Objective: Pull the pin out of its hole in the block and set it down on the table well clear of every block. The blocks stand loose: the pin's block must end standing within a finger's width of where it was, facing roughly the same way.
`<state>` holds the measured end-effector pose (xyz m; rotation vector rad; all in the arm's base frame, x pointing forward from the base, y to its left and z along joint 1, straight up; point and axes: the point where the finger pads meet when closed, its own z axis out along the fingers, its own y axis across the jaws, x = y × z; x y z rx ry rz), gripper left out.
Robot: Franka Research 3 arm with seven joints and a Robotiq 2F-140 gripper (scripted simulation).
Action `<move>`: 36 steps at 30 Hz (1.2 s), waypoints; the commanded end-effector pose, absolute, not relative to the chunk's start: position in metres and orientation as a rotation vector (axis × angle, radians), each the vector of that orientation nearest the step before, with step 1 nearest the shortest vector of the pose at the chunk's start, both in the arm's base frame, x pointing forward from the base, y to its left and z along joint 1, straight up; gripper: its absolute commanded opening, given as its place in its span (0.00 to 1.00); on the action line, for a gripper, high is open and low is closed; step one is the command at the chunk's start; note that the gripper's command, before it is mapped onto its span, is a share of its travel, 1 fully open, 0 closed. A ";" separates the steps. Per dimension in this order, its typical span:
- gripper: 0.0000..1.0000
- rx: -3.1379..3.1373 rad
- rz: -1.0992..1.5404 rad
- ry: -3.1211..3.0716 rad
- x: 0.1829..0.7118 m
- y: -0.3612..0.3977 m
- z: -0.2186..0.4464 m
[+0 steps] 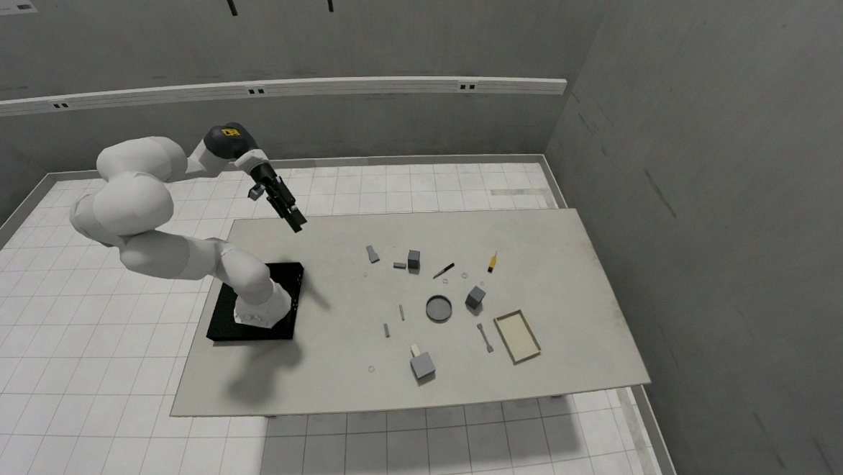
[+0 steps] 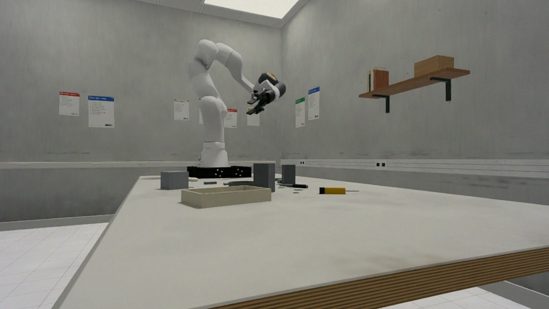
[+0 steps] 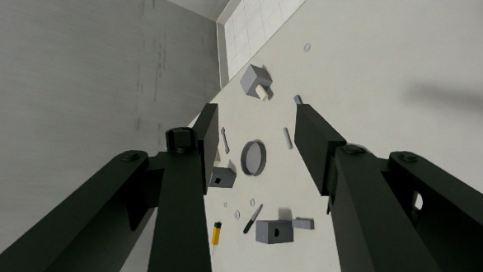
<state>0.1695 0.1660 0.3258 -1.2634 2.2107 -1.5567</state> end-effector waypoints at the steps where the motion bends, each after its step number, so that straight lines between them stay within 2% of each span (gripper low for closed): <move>1: 0.41 -1.263 -1.557 2.211 0.169 0.166 0.326; 26: 0.41 -1.260 -1.534 2.324 0.172 0.158 0.312; 36: 0.41 -1.137 -1.301 2.755 0.191 0.167 0.259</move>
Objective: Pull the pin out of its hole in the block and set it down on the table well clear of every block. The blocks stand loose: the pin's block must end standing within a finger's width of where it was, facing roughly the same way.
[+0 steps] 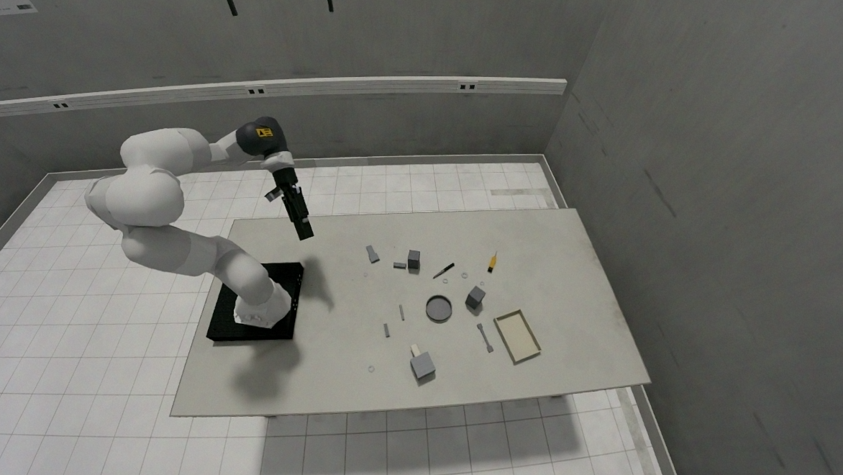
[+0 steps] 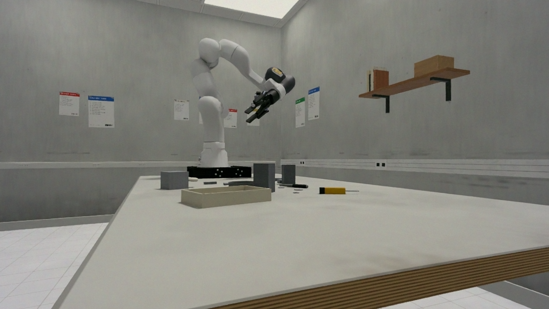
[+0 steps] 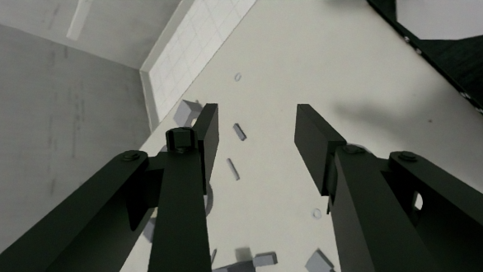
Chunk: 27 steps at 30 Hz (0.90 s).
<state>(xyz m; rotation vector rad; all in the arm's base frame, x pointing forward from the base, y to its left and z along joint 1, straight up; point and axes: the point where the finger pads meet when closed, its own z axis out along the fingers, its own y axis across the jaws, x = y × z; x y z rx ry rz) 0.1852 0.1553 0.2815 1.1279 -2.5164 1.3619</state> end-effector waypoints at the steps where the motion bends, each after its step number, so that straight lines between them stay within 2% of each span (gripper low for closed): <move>1: 0.41 1.015 1.158 -2.586 0.195 0.170 0.252; 8: 0.41 0.726 0.865 -2.679 0.226 0.183 0.217; 15: 0.41 0.163 0.471 -2.781 0.309 0.181 0.171; 20: 0.41 -0.271 0.274 -2.802 0.387 0.142 0.143; 22: 0.41 -0.271 0.274 -2.802 0.387 0.142 0.143; 27: 0.41 -0.778 0.103 -2.783 0.460 0.069 0.121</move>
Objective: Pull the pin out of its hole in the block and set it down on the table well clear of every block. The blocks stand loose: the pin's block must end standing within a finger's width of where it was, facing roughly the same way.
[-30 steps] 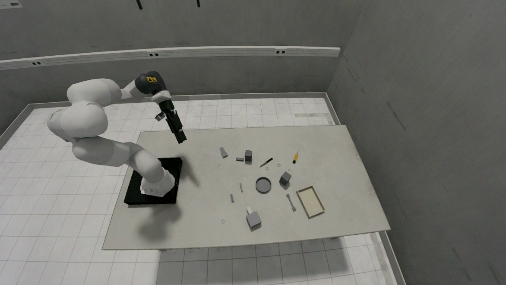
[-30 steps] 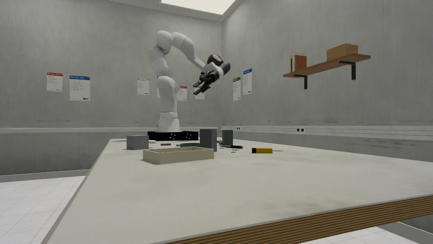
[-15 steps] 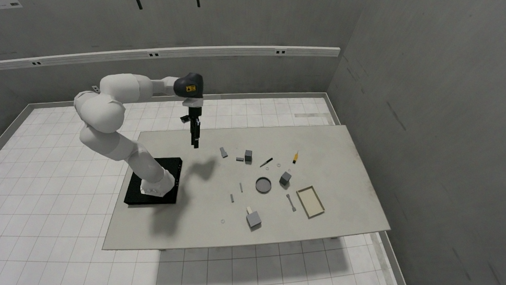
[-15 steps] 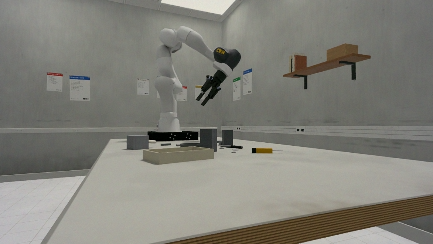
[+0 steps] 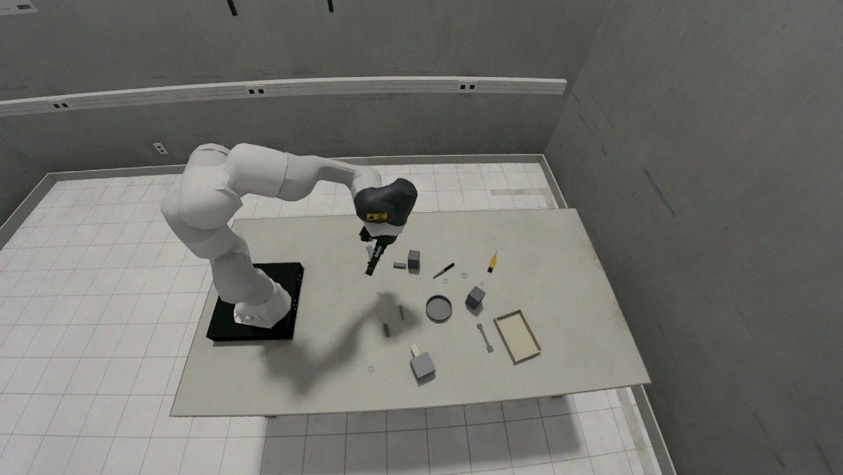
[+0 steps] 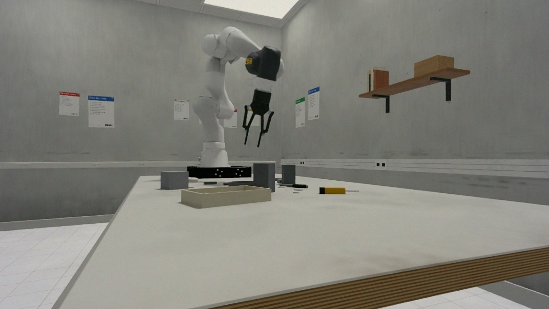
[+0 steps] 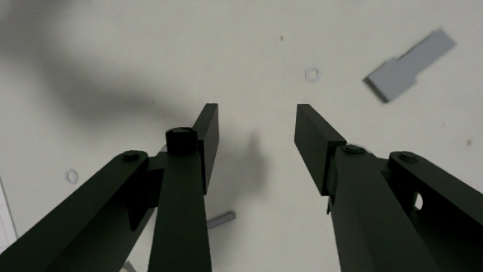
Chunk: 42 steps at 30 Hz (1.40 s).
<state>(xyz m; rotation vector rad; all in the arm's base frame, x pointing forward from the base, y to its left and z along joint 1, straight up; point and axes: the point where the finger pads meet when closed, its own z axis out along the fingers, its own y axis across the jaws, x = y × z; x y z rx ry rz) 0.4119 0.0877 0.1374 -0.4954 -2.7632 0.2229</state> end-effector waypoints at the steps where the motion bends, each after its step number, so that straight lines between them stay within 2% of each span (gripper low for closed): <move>1: 0.41 -0.862 0.084 -2.773 0.470 0.053 0.118; 10: 0.41 -1.510 -0.003 -2.658 0.536 -0.105 0.101; 12: 0.41 -1.510 -0.003 -2.658 0.536 -0.105 0.101; 19: 0.41 -1.746 -0.003 -2.593 0.554 -0.186 0.099; 42: 0.41 -1.798 -0.025 -2.574 0.559 -0.196 0.095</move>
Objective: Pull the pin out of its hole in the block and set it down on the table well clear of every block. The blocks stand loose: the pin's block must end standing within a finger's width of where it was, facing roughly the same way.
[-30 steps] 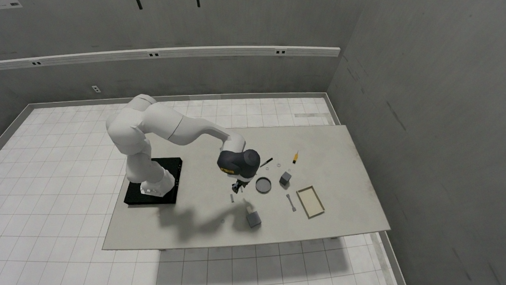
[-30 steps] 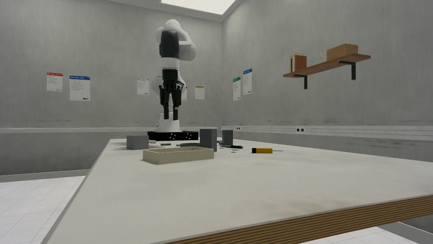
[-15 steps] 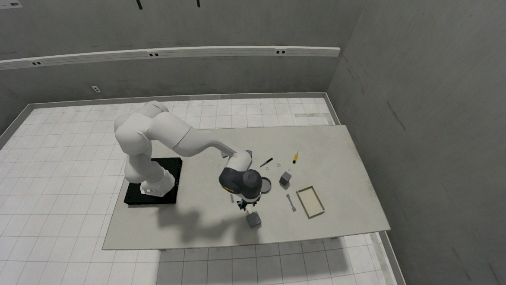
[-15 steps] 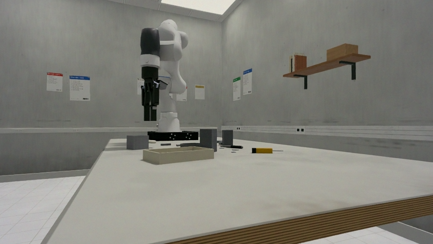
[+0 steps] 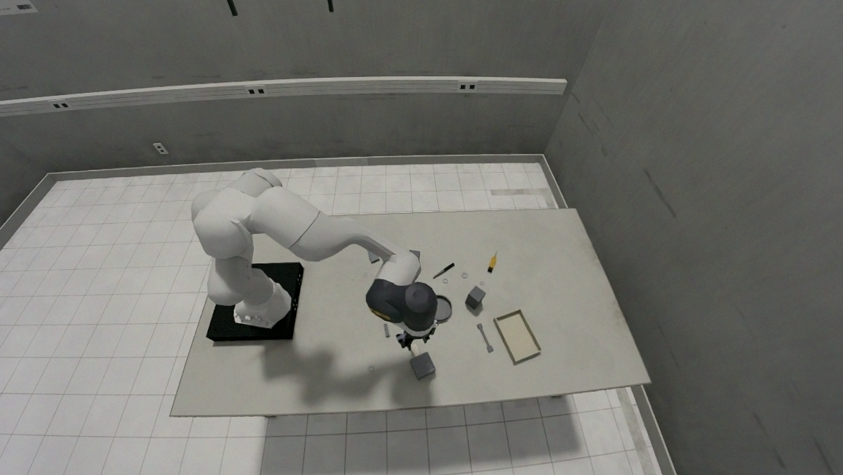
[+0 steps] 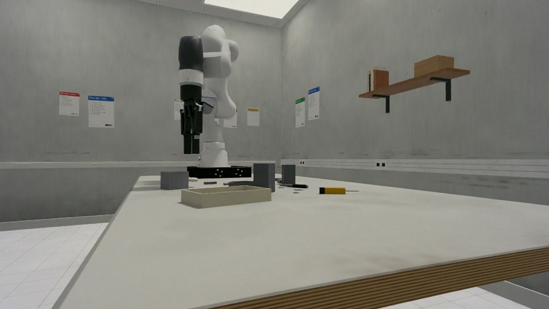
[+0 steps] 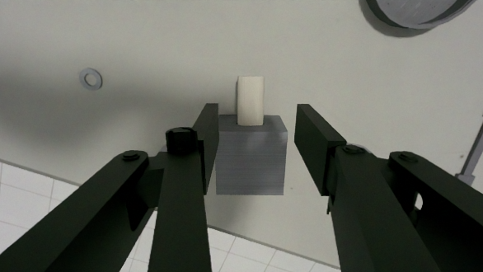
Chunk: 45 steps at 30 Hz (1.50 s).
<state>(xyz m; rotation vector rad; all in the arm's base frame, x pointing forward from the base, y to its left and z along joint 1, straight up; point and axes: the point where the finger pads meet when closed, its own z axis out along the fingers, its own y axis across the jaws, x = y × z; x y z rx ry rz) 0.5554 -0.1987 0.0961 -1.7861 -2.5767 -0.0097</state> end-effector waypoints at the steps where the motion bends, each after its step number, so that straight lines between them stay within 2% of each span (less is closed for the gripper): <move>1: 0.41 -1.798 -0.026 -2.574 0.559 -0.196 0.095; 45: 0.41 -1.720 -0.041 -2.662 0.575 -0.167 0.111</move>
